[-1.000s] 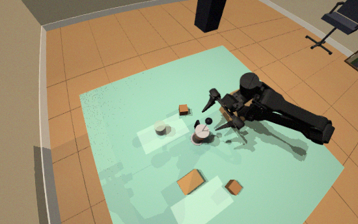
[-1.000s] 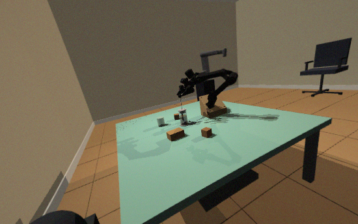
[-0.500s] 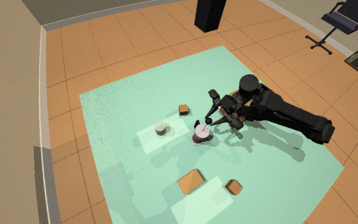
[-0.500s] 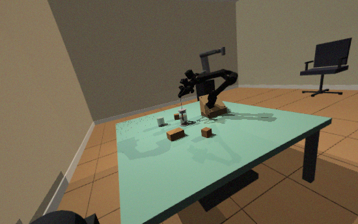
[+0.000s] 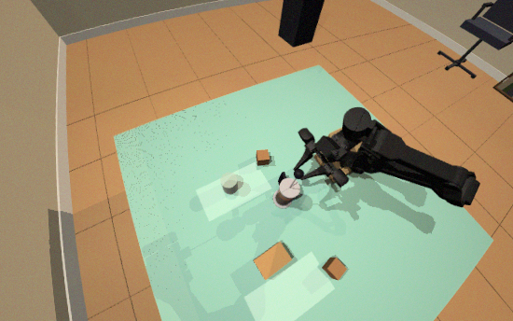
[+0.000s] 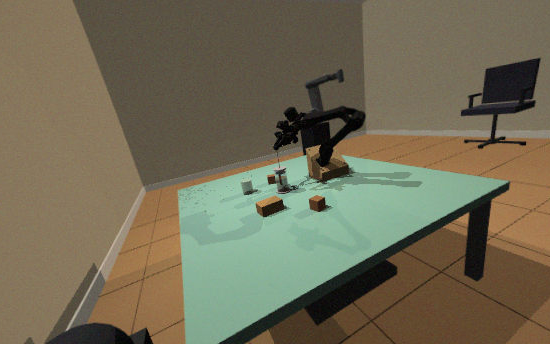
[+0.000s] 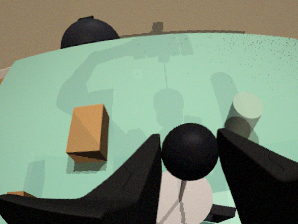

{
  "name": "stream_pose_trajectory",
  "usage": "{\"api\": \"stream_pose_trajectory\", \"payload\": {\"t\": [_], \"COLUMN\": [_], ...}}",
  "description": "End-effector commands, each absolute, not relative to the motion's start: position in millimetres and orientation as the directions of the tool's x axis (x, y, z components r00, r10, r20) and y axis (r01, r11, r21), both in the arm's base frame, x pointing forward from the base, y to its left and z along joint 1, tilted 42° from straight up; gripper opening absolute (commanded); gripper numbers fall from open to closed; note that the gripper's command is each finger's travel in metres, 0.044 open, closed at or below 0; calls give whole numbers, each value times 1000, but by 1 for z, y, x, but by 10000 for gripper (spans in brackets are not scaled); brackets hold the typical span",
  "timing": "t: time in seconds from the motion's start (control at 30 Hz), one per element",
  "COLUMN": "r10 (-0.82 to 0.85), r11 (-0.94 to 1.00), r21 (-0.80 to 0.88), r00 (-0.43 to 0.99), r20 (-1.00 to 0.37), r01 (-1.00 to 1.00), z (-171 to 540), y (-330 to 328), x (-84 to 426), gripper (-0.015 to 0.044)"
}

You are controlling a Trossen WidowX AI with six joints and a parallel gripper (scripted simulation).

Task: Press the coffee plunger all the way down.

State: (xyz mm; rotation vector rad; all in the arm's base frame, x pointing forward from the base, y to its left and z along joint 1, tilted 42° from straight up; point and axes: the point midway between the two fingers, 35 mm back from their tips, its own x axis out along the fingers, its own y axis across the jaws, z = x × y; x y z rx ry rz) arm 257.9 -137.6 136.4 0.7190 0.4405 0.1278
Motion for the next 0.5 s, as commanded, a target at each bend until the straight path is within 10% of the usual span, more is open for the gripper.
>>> {"api": "stream_pose_trajectory", "payload": {"t": [0.0, 0.47], "r10": [262, 263], "r11": [748, 750], "r21": [662, 659], "r00": [898, 895], "r20": [-354, -361], "r01": [42, 45], "z": [129, 110], "y": [-134, -122], "x": [259, 265], "gripper": [118, 118]}}
